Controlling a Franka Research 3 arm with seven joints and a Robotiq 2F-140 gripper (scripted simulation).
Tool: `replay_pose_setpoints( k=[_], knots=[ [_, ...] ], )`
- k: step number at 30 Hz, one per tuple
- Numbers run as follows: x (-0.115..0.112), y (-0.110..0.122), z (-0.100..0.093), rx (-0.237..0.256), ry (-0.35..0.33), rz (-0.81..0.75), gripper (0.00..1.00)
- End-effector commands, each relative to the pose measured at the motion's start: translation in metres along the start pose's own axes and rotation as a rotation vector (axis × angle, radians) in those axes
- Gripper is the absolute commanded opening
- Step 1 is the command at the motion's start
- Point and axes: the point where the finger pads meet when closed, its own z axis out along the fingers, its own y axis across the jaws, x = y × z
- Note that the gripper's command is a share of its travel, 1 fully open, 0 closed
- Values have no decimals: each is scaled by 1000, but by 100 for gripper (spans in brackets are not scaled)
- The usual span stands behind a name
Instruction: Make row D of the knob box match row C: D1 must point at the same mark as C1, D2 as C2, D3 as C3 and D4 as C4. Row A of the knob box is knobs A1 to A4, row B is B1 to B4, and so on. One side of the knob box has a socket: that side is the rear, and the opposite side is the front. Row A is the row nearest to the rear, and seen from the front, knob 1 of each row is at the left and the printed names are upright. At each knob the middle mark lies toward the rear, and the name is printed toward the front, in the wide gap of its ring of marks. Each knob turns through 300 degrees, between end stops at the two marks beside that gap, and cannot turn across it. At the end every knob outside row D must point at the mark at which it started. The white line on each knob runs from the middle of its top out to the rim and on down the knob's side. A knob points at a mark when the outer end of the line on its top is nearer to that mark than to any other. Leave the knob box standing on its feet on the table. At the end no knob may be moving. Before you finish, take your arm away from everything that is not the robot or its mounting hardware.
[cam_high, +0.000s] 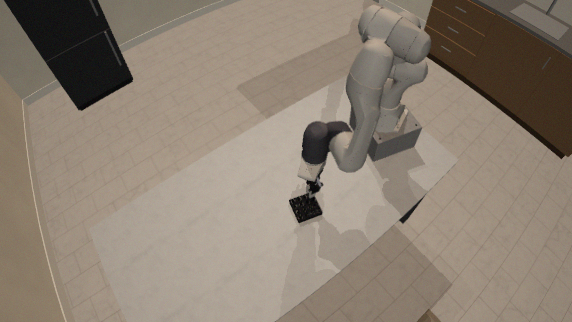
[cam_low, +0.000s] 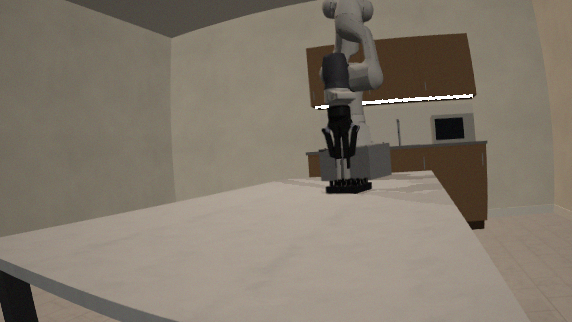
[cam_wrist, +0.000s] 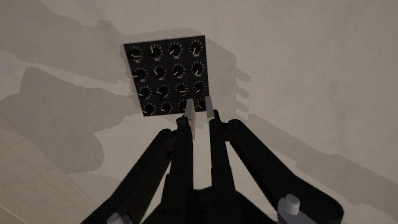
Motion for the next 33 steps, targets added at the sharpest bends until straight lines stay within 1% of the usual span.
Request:
replay_pose_setpoints(
  k=[1,8,12,28,33],
  knots=[
    [-1,1,-4,-3,-4,2,12],
    [-1,1,-24,-3,-4,2,12],
    [-1,1,-30,-3,-4,2,12],
    [-1,1,-31,-3,-4,2,12],
    [-2,2,-30,-5,-9,65,12]
  ],
)
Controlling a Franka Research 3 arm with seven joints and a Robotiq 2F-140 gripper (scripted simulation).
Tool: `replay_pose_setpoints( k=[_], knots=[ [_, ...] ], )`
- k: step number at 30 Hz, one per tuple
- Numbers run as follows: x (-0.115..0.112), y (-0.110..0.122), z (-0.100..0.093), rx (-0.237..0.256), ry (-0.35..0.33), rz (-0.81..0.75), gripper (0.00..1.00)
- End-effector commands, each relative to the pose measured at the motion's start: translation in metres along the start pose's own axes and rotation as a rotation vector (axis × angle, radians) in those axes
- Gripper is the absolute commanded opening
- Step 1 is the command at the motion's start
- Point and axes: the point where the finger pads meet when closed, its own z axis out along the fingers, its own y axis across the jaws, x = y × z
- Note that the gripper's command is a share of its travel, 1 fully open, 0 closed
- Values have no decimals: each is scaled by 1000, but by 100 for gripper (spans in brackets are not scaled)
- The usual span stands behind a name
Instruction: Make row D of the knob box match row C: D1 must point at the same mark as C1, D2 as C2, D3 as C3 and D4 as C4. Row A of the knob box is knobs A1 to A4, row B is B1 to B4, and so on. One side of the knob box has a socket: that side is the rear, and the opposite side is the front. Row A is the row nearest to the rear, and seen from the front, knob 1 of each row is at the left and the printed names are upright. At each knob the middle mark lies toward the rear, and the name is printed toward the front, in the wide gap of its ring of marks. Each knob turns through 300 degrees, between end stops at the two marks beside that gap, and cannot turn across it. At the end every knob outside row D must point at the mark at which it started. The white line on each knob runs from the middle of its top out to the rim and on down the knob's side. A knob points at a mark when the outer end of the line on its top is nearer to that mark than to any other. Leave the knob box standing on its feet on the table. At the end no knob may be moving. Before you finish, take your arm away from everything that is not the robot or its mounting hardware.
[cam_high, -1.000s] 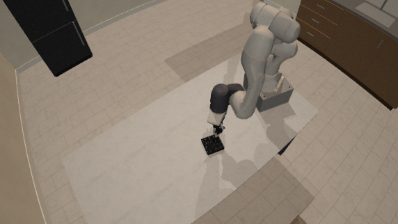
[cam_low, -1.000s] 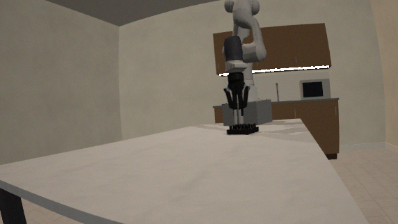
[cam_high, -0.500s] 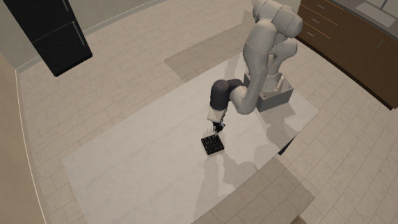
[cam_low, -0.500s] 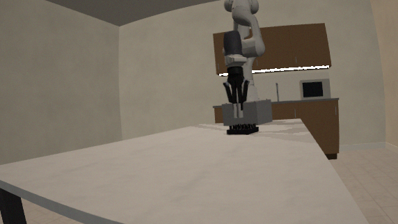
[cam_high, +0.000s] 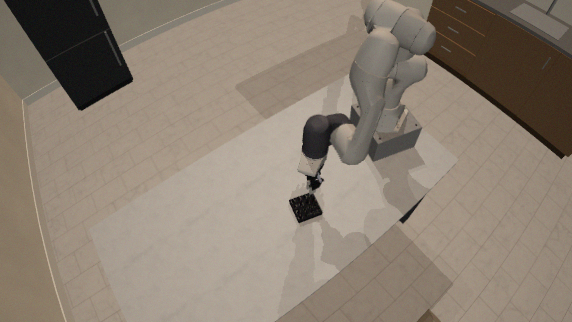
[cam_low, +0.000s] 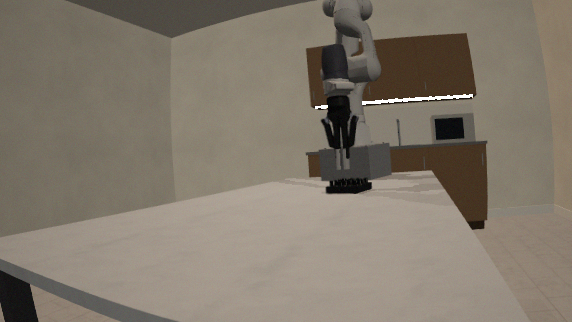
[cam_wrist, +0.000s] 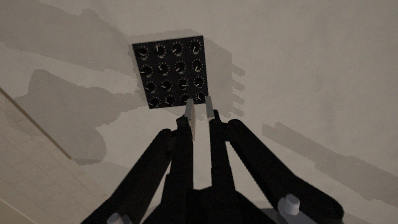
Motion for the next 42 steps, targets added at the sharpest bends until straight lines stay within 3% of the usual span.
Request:
replay_pose_setpoints(
  k=[1,4,42],
  knots=[
    [-2,2,1,-3,-8,54,12],
    [-5,4,3,-10,-15,184,12],
    [-14,13,9,-44,-33,816,12]
  ],
)
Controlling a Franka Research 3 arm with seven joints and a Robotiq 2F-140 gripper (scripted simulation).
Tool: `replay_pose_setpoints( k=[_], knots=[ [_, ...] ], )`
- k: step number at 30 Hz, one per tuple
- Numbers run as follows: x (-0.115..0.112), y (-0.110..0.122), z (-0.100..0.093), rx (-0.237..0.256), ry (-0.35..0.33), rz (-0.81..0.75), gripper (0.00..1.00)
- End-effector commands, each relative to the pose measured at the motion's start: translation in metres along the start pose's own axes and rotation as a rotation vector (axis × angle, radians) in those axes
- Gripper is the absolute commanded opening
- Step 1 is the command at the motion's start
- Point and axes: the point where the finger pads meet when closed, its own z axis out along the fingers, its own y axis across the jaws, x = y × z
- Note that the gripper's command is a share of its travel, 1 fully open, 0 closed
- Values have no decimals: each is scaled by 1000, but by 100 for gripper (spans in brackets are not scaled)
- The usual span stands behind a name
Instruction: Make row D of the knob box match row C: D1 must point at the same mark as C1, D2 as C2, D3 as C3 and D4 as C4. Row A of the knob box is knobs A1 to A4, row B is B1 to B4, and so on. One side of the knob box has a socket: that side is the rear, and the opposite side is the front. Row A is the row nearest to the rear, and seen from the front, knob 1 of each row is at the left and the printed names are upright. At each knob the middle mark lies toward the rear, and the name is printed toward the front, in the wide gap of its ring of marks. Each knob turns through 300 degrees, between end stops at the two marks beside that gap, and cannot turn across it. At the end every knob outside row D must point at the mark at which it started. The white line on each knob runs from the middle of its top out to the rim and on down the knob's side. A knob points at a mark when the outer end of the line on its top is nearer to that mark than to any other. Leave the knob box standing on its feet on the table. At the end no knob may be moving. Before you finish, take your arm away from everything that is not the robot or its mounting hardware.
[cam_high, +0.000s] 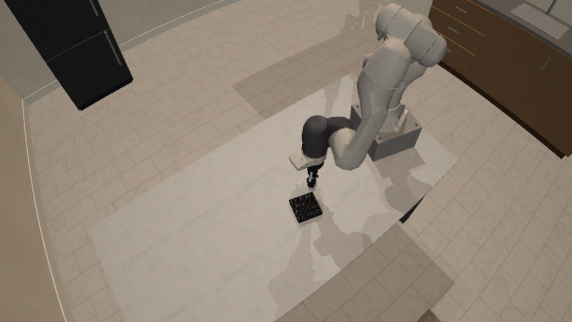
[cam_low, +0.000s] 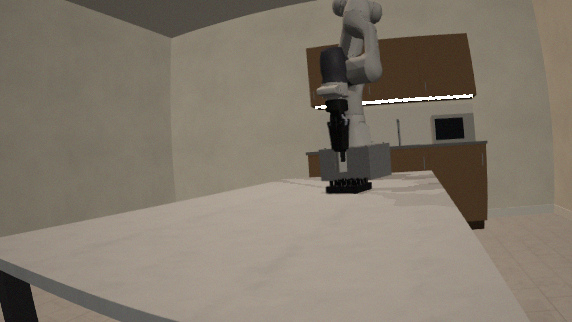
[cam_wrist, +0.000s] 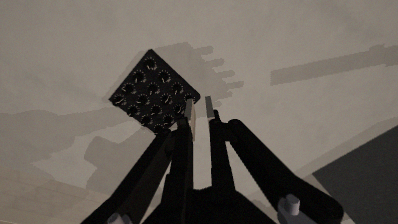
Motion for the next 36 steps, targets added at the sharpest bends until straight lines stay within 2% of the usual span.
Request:
replay_pose_setpoints(
  k=[1,36],
  knots=[
    [-2,2,1,-16,-5,155,12],
    [-2,8,1,-32,1,717,12]
  ],
)
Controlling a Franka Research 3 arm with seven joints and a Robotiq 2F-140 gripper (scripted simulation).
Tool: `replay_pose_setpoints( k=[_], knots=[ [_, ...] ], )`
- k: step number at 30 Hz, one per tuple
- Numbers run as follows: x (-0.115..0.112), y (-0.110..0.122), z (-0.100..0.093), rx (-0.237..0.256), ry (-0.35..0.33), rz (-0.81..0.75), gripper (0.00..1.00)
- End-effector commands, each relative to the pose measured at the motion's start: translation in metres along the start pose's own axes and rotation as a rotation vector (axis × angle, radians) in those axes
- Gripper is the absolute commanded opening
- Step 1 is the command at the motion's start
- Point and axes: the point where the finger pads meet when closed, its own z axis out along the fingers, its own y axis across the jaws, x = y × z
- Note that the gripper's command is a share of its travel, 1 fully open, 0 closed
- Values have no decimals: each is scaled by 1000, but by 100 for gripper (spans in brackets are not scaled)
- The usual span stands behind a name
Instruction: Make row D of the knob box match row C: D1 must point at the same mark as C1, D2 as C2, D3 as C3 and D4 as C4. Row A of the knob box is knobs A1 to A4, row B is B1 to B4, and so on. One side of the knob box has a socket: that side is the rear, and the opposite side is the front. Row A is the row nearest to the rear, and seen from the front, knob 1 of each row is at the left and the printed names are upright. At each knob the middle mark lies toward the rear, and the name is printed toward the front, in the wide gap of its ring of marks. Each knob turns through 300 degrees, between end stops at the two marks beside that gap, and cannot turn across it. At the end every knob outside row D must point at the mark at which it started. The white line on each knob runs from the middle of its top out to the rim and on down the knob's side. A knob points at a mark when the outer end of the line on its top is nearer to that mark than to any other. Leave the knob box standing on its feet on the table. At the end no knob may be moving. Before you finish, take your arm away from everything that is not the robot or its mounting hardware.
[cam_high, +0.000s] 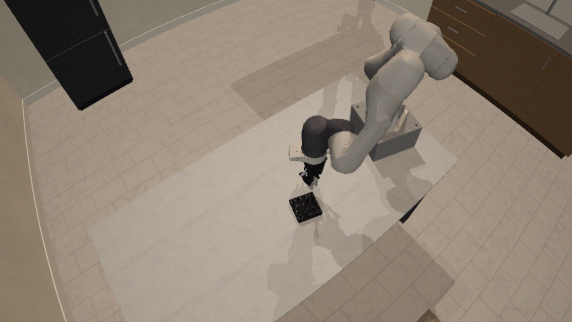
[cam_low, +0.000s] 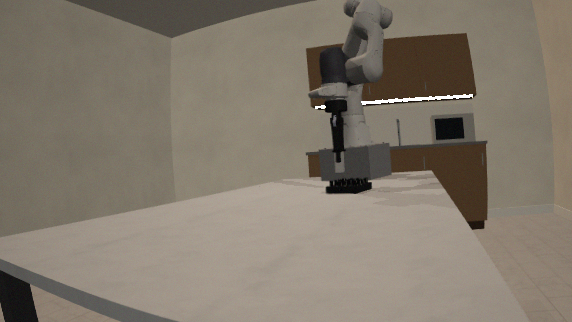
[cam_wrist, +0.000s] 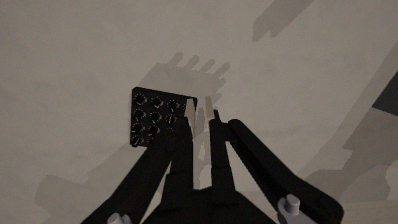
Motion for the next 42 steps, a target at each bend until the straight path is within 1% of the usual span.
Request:
replay_pose_setpoints(
  k=[1,6,8,9,23,25,26,40,42],
  knots=[
    [-2,2,0,-14,0,156,12],
    [-2,2,0,-15,0,236,12],
    [-2,2,0,-15,0,236,12],
    [-2,2,0,-15,1,279,12],
    [-1,2,-2,-14,3,500,12],
    [-1,2,-2,-14,3,500,12],
    [-1,2,-2,-13,3,542,12],
    [-1,1,-5,-9,2,760,12],
    [-1,1,-5,-9,2,760,12]
  ],
)
